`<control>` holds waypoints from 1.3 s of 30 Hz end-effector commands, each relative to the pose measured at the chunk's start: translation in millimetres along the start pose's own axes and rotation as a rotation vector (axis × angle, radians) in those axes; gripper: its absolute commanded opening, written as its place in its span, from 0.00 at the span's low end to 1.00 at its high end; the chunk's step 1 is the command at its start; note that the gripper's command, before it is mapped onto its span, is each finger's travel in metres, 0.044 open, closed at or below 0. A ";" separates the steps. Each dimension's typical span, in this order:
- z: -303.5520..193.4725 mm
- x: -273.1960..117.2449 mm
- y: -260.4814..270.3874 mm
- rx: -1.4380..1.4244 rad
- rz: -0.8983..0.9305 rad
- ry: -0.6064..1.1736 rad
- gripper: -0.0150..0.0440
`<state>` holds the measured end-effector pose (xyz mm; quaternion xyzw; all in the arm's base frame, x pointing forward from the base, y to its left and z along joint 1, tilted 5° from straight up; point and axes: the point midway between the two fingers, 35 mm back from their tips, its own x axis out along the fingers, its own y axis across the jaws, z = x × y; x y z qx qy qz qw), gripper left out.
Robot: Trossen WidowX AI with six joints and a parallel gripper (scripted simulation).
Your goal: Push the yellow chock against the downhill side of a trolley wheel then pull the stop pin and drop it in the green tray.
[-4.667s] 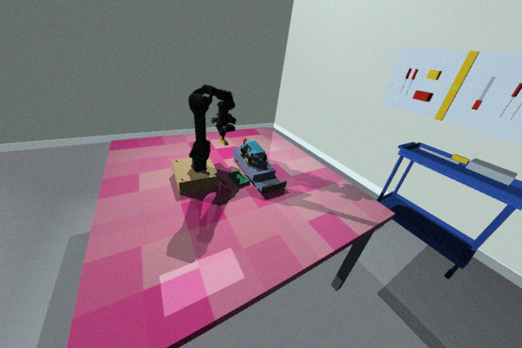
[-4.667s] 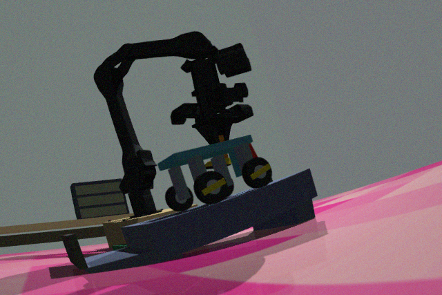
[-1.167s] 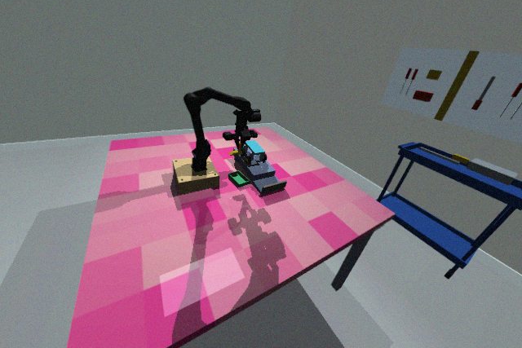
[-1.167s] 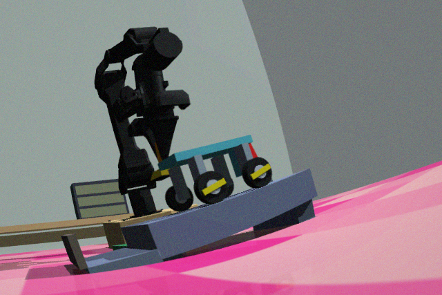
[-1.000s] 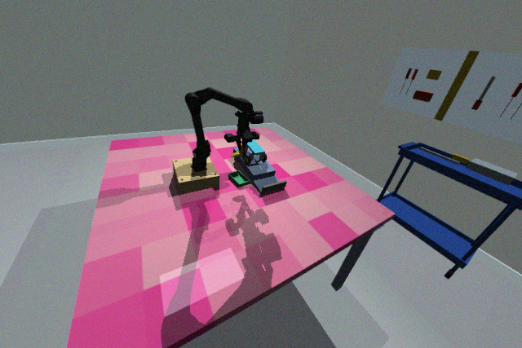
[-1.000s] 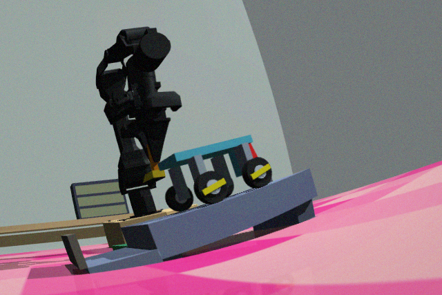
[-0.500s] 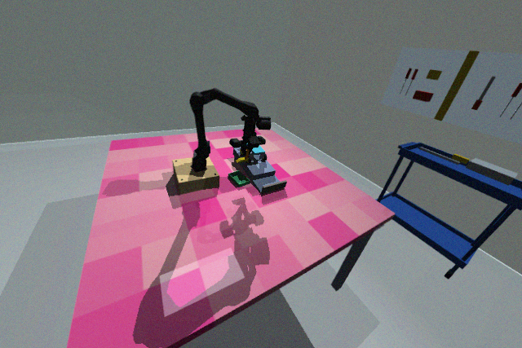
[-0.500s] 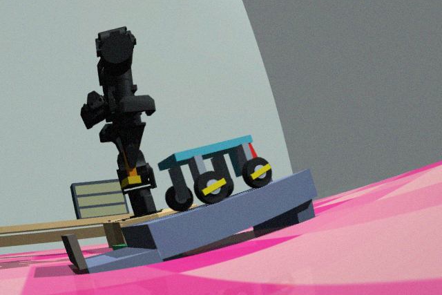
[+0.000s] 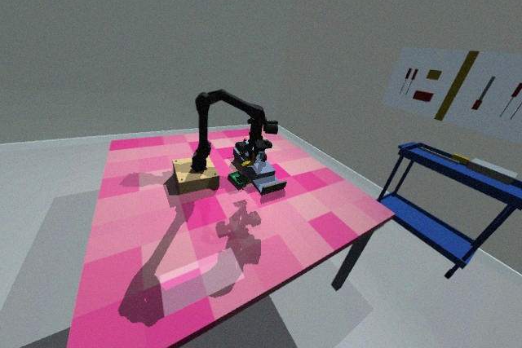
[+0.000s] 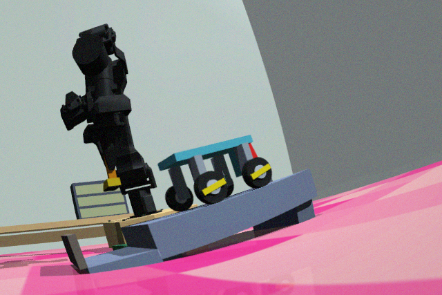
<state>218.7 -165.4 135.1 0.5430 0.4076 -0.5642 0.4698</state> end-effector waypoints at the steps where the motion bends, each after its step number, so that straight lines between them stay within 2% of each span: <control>1: 2.9 -2.2 3.2 0.106 0.005 0.010 0.25; 39: 6.5 -2.0 3.2 1.473 -0.067 0.087 0.25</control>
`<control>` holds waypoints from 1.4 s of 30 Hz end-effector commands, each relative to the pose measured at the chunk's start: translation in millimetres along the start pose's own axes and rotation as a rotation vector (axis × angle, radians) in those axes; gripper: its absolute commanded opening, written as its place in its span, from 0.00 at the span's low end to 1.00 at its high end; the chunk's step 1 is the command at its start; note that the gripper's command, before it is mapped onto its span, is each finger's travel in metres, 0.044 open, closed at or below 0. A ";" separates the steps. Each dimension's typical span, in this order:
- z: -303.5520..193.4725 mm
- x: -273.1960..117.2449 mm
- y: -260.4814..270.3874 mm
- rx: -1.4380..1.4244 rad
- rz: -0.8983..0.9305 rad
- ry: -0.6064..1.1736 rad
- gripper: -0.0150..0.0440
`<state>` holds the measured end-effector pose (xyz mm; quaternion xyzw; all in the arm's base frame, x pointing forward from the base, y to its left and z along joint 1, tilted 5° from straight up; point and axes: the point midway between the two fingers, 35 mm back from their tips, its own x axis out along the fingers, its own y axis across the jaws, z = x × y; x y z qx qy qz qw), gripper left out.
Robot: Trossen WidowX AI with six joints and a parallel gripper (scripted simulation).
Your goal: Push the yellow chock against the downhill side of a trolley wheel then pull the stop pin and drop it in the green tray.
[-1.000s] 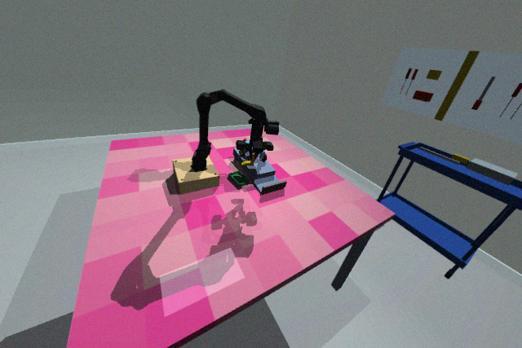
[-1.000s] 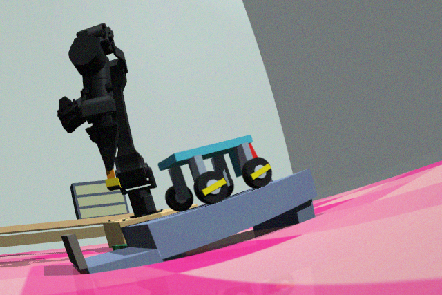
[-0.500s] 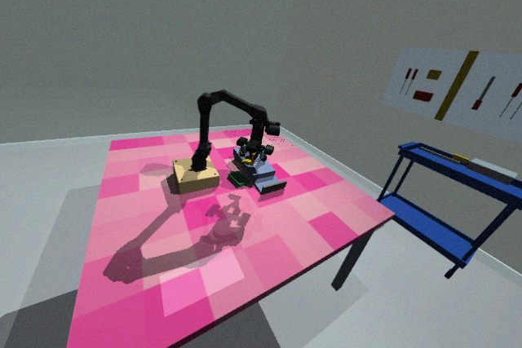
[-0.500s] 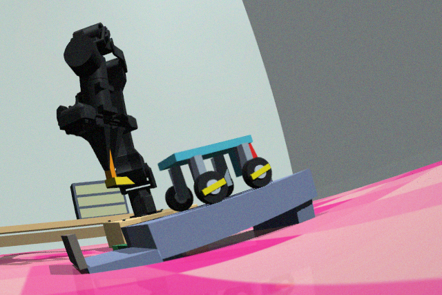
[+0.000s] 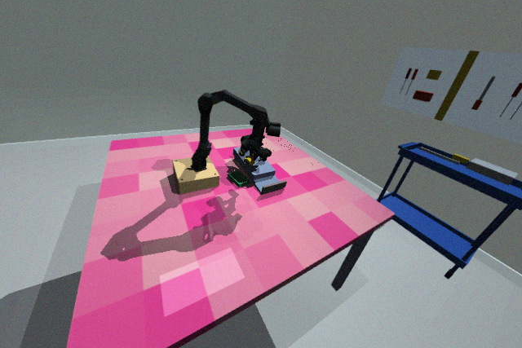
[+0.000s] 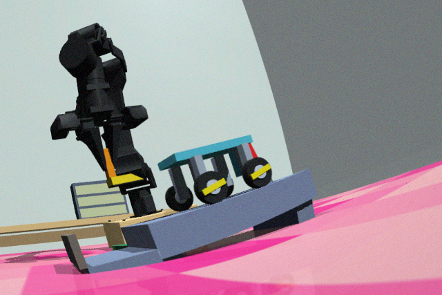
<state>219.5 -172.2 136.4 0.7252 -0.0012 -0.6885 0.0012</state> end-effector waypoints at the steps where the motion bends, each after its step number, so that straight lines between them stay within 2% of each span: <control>1: -0.8 -1.3 0.2 0.161 -0.013 0.009 0.25; 26: -29.6 4.8 9.1 0.186 -0.014 0.012 0.25; 42: -29.7 43.4 10.3 0.186 -0.014 0.012 0.25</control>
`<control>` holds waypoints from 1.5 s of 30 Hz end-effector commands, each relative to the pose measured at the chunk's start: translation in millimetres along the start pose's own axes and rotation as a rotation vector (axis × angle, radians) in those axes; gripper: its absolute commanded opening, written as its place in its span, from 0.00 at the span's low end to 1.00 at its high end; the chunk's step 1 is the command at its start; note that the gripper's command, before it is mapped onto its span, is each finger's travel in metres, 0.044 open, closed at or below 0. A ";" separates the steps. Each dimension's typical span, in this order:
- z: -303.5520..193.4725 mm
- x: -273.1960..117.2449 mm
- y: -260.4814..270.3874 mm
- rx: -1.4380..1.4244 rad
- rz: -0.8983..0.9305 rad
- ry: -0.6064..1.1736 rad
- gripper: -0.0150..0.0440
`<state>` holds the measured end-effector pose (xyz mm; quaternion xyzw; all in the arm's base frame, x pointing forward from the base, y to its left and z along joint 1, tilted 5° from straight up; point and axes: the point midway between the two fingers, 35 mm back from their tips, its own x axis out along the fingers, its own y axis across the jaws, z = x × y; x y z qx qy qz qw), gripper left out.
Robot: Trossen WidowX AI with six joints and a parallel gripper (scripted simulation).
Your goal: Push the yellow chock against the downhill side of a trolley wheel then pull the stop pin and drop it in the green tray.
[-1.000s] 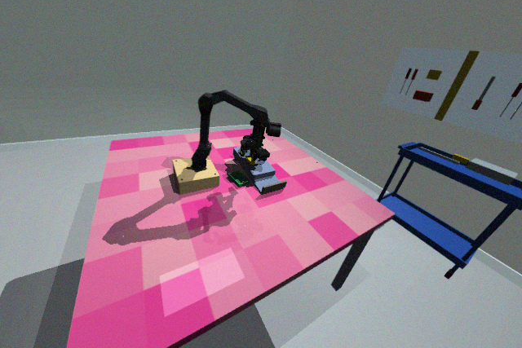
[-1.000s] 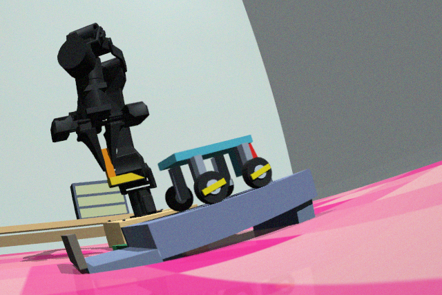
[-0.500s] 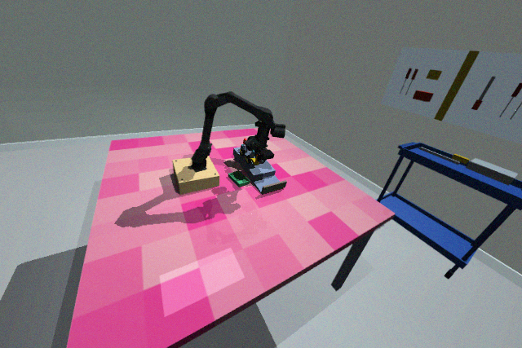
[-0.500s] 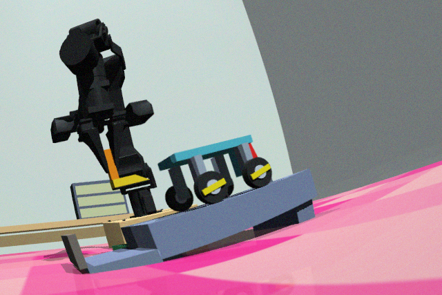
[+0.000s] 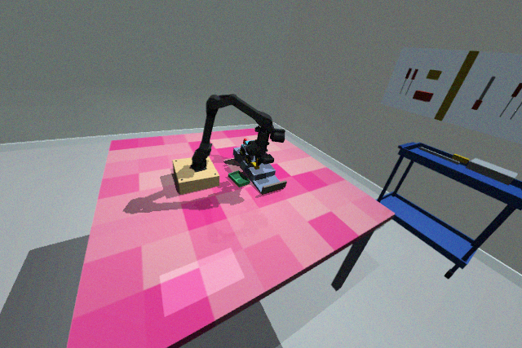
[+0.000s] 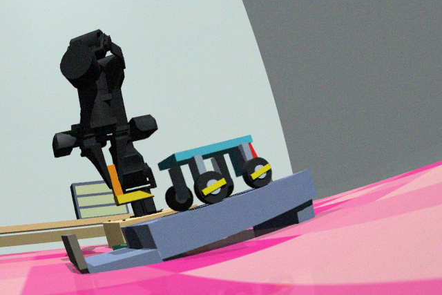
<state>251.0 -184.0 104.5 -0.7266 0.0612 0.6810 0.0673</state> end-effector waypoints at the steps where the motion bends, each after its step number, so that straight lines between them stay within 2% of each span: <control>1: 0.4 12.0 -1.3 0.003 -0.007 -0.001 0.25; 12: 0.7 35.1 -3.4 0.003 -0.007 -0.001 0.25; 45: -2.1 30.5 -28.2 0.004 -0.009 -0.001 0.25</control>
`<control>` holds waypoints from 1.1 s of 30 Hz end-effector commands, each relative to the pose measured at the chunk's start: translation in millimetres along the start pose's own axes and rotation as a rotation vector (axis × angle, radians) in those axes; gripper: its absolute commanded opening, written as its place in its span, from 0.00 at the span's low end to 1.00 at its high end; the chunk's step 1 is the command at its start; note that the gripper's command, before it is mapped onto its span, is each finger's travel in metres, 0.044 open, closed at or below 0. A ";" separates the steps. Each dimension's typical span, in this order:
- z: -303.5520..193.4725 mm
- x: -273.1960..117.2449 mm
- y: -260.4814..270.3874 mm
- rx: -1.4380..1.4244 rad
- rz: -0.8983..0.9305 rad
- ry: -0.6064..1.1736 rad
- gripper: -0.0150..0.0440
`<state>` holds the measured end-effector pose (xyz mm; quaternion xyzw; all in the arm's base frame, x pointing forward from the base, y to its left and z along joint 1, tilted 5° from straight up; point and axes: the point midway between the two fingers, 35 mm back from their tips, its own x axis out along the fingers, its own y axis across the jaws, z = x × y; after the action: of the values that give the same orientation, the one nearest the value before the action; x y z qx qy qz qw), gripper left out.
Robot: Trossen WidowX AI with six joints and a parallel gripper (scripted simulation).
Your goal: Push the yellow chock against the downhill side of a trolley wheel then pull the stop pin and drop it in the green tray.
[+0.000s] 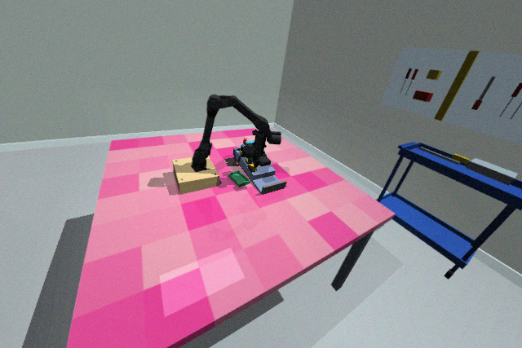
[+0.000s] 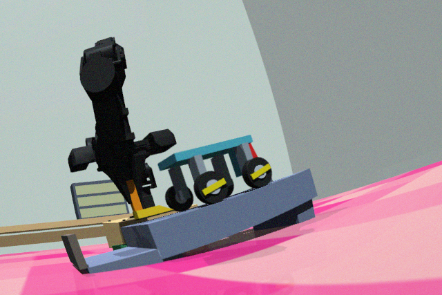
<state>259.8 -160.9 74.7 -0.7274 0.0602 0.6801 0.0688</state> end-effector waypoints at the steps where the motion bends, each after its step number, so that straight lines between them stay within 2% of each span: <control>1: 0.4 0.1 -5.1 0.003 -0.006 -0.003 0.25; 18: -0.9 -0.5 -7.0 0.002 0.000 0.000 0.25; 25: -0.9 -0.5 -7.0 0.002 0.000 0.000 0.57; 33: -0.5 -17.6 -6.8 0.003 -0.005 -0.002 0.58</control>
<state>259.2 -153.2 78.6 -0.7231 0.0601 0.6843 0.0728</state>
